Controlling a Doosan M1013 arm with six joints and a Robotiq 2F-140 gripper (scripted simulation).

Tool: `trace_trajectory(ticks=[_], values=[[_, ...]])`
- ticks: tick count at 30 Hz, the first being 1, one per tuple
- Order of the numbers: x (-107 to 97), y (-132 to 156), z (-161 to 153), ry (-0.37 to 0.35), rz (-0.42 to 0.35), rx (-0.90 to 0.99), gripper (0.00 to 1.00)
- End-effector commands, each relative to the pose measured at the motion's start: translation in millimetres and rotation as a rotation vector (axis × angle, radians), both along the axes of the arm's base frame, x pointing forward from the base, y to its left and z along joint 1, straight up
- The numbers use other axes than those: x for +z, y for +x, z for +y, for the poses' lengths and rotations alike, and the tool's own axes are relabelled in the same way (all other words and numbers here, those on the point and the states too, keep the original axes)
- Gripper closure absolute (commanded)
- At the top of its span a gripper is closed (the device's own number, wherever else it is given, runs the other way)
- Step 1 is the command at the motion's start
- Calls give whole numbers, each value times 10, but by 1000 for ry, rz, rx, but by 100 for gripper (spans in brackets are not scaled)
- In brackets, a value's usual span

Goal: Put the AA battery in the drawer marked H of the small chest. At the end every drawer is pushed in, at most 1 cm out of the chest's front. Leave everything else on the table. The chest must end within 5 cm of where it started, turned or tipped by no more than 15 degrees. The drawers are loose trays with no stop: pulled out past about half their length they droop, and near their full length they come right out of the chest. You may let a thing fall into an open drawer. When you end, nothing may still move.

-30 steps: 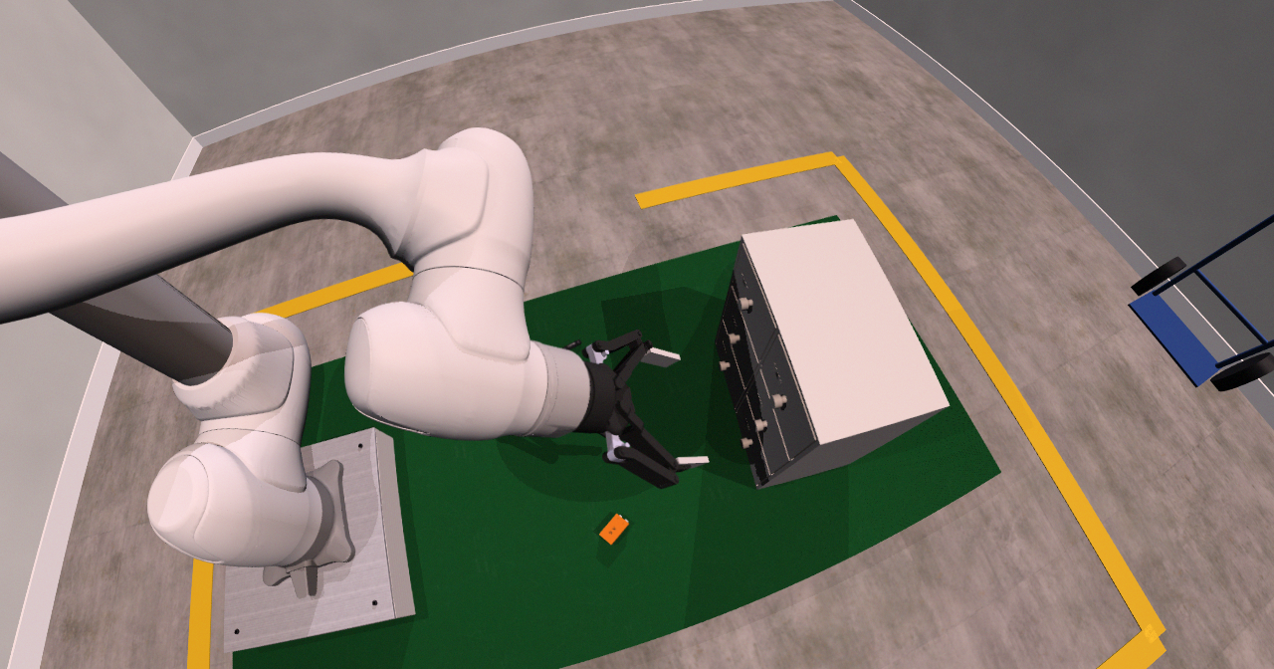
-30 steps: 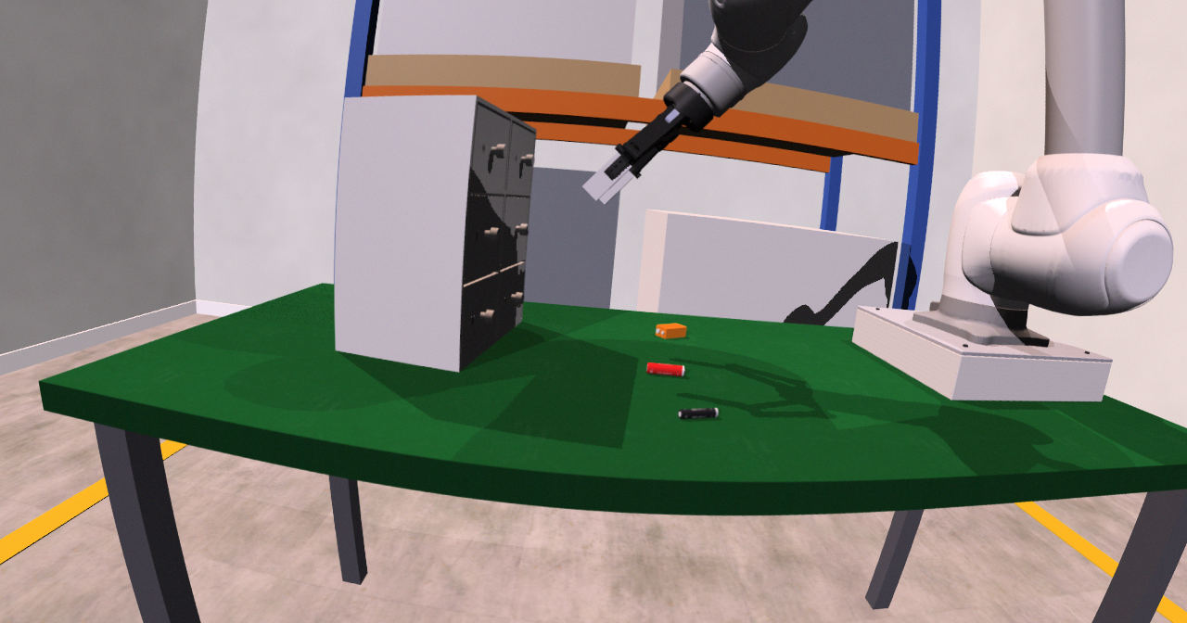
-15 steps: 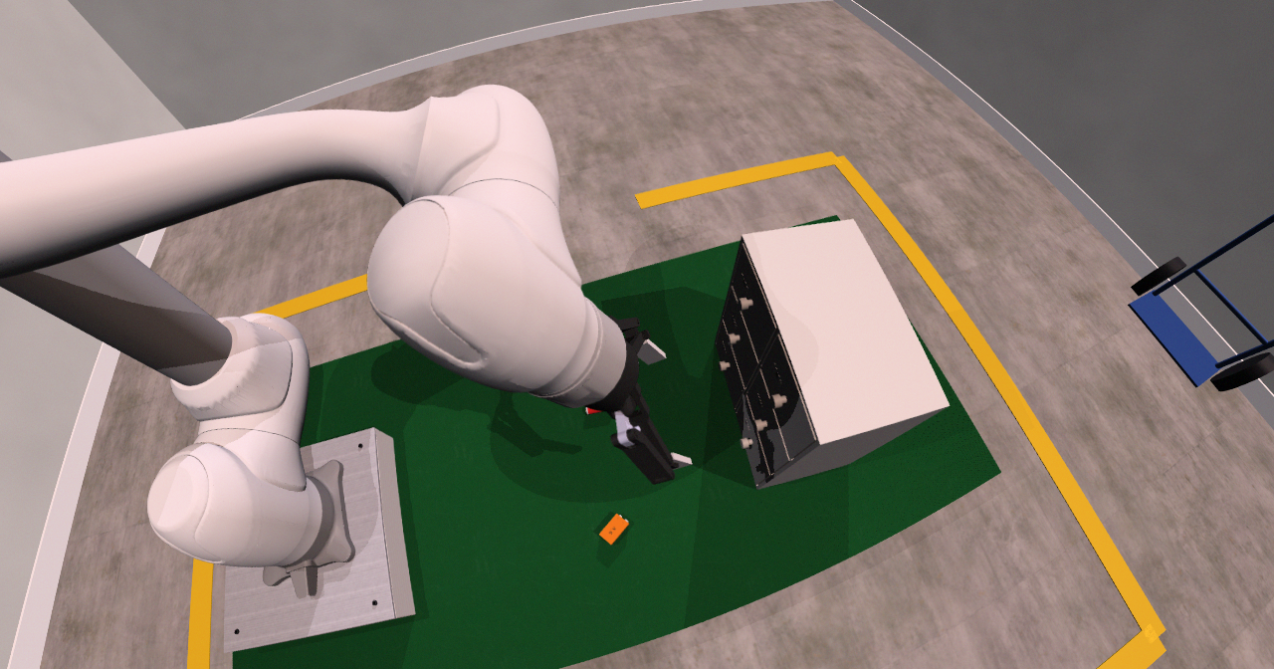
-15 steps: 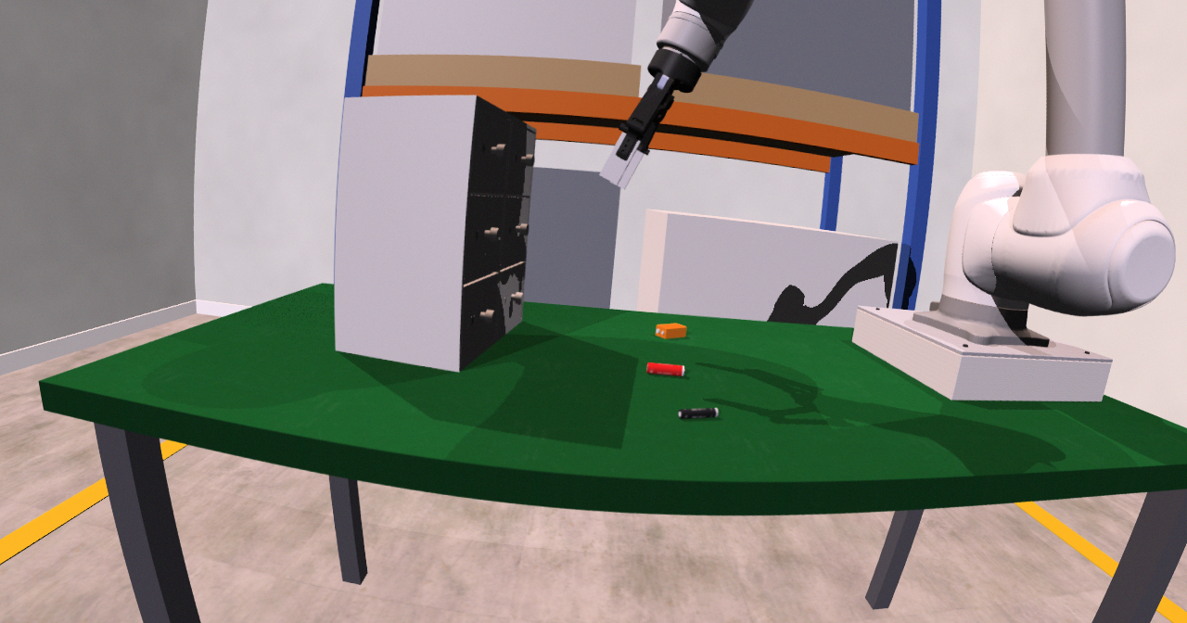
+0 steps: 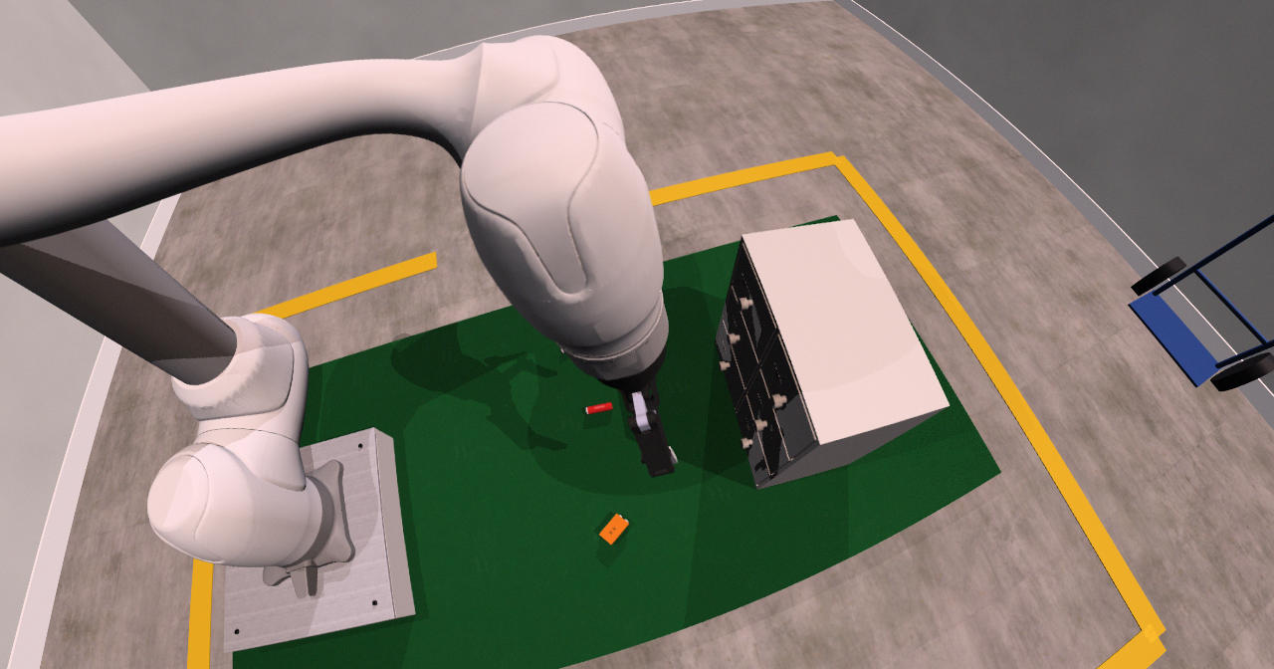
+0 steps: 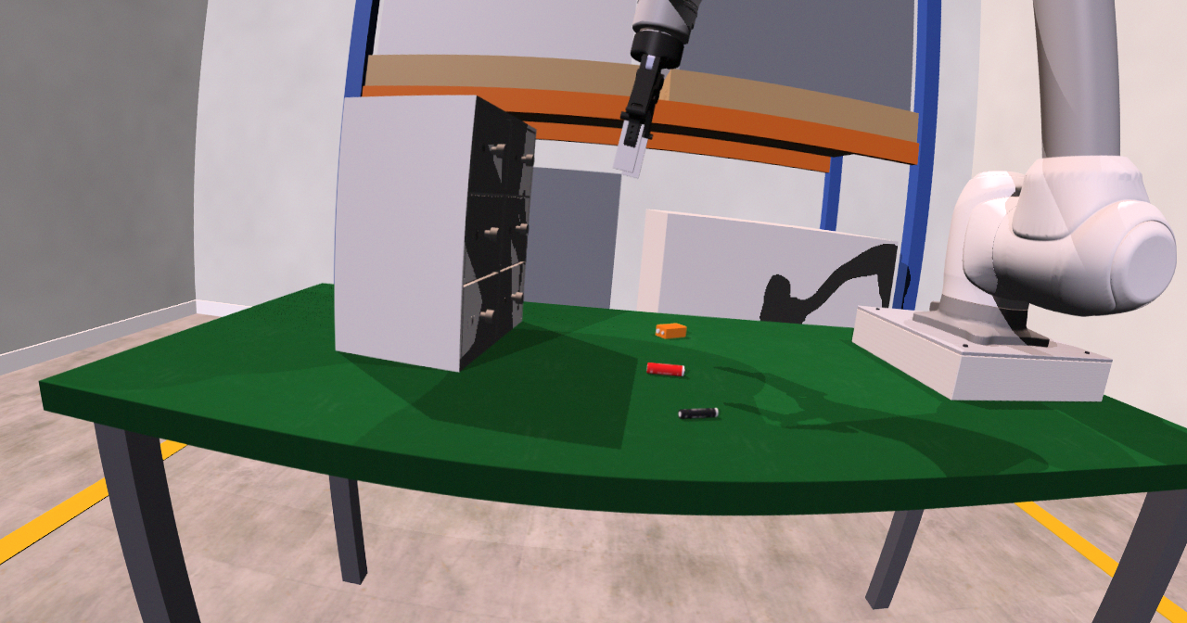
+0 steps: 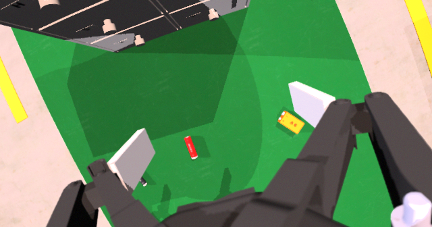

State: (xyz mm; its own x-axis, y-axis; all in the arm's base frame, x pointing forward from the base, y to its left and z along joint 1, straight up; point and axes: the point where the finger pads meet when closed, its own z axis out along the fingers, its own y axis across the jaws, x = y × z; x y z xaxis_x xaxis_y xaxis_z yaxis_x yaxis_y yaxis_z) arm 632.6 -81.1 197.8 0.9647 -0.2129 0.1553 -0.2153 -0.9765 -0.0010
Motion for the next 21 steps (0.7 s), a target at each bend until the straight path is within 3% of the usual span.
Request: trace_trajectory(ticks=[1,21], values=[[33,-34,7,11,52,0,0],[100,-102,22,32,144,0,0]])
